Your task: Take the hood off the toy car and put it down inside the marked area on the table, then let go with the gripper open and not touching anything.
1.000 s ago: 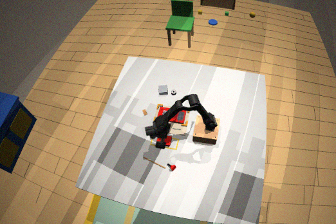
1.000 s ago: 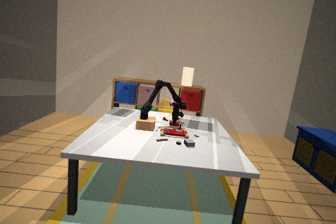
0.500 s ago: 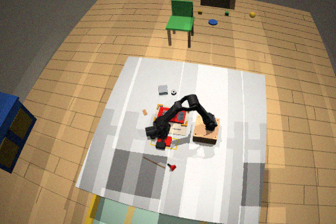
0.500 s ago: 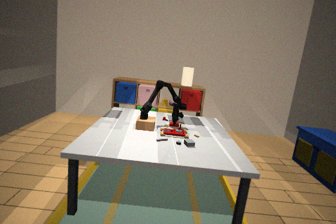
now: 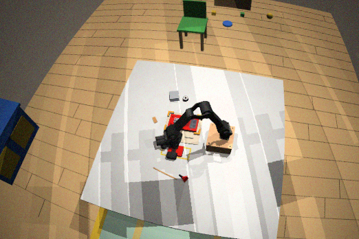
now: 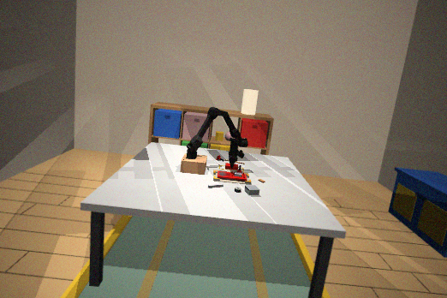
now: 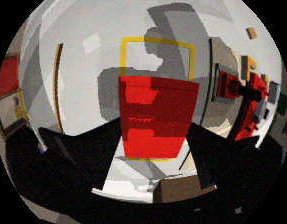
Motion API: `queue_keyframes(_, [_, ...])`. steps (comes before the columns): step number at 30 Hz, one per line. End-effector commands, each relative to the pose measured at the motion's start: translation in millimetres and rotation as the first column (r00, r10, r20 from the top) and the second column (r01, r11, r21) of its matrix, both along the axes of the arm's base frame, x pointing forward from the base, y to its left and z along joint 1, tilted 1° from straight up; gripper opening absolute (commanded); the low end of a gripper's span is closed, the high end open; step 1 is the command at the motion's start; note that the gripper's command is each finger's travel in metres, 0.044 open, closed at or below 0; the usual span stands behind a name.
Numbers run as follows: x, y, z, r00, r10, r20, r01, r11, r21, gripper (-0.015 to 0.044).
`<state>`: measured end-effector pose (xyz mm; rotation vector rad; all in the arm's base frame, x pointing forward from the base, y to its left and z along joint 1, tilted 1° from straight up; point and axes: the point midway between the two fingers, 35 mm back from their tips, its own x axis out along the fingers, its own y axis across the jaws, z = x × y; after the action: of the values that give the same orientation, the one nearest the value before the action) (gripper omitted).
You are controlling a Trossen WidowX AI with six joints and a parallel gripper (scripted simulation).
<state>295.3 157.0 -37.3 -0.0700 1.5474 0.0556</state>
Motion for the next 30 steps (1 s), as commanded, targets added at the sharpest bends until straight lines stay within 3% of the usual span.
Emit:
queue_keyframes(1, [0,0,-3,1.000,-0.002,-0.003,0.002,1.000,0.001,0.0000])
queue_keyframes(2, [0,0,-4,1.000,-0.002,-0.003,0.002,1.000,0.001,0.0000])
queue_keyframes(19, [0,0,-1,1.000,0.000,0.000,0.000,1.000,0.000,0.0440])
queue_keyframes(30, [-1,0,71,1.000,0.000,-0.004,0.000,1.000,0.004,0.0440])
